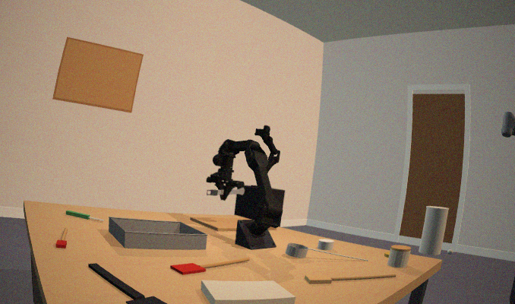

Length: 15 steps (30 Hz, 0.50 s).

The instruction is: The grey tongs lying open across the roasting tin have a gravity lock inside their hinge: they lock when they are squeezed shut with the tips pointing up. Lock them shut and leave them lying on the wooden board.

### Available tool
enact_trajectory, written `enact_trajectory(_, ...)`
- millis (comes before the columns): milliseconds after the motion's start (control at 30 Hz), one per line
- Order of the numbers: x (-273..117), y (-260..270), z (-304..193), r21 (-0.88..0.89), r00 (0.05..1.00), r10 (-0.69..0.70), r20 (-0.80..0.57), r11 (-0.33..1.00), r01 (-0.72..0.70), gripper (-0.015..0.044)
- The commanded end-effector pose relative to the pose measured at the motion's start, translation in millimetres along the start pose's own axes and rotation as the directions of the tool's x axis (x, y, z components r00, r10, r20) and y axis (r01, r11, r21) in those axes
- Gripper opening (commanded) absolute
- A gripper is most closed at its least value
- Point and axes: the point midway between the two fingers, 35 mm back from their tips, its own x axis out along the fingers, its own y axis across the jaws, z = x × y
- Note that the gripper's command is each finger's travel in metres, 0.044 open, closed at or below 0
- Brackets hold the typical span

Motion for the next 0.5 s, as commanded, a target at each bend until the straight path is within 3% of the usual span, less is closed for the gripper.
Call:
enact_trajectory(0,-1.4,-3.2,0.8,-0.002,0.999,0.001,-0.046,1.0,-0.001,-0.015)
enact_trajectory(467,1.8,-12.7,2.8,-0.014,0.919,0.031,-0.392,0.999,-0.04,-0.015)
